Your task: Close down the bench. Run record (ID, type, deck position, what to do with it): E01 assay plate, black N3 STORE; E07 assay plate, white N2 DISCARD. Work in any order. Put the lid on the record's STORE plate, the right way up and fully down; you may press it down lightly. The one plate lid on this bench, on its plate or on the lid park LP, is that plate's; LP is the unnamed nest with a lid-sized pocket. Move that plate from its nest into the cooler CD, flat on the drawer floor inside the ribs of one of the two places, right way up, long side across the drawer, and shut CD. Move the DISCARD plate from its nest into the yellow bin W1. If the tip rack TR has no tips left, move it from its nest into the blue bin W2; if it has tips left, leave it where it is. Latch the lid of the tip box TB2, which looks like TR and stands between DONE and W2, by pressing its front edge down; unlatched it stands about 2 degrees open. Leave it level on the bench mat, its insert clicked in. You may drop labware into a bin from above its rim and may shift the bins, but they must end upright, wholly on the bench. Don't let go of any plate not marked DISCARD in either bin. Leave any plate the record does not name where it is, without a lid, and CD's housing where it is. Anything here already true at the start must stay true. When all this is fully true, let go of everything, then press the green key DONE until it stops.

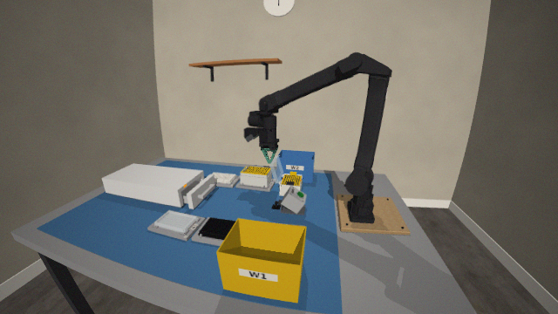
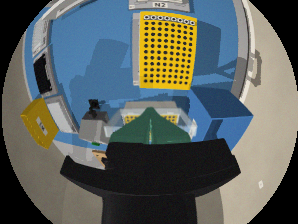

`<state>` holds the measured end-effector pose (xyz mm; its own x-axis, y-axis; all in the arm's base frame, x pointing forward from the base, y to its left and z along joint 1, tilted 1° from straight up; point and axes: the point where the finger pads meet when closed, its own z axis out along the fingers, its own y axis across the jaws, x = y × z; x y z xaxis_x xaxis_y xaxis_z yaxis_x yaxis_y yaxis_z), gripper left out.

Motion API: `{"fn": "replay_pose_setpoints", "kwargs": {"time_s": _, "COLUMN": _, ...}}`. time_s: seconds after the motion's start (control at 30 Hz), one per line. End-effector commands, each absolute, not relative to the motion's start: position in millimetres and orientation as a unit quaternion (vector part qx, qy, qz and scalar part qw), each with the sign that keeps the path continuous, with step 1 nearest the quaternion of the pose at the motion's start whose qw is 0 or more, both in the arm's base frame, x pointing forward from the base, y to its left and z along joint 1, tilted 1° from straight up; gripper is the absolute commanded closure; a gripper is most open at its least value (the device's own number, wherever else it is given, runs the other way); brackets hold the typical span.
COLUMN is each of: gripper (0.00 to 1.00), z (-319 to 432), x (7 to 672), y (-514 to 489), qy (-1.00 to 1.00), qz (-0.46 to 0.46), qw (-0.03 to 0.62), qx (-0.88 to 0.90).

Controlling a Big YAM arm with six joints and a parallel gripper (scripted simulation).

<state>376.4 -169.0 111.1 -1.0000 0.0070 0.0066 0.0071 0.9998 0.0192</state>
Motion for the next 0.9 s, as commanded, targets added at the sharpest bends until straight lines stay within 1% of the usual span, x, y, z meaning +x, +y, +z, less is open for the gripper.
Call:
{"fn": "replay_pose_setpoints", "kwargs": {"time_s": 0.0, "gripper": 1.00, "z": 124.2, "x": 373.4, "y": -175.3, "qy": -1.000, "qz": -0.001, "qw": -0.013, "qx": -0.001}}
{"fn": "replay_pose_setpoints", "kwargs": {"time_s": 0.4, "gripper": 1.00, "z": 125.4, "x": 358.1, "y": -174.1, "qy": -1.000, "qz": -0.003, "qw": -0.009, "qx": -0.001}}
{"fn": "replay_pose_setpoints", "kwargs": {"time_s": 0.43, "gripper": 1.00, "z": 113.8, "x": 357.6, "y": -171.2, "qy": -1.000, "qz": -0.010, "qw": 0.006, "qx": 0.003}}
{"fn": "replay_pose_setpoints", "kwargs": {"time_s": 0.5, "gripper": 1.00, "z": 125.8, "x": 353.6, "y": -173.9, "qy": -1.000, "qz": -0.003, "qw": -0.008, "qx": -0.001}}
{"fn": "replay_pose_setpoints", "kwargs": {"time_s": 0.87, "gripper": 1.00, "z": 127.3, "x": 338.8, "y": -173.2, "qy": -1.000, "qz": -0.004, "qw": -0.006, "qx": 0.000}}
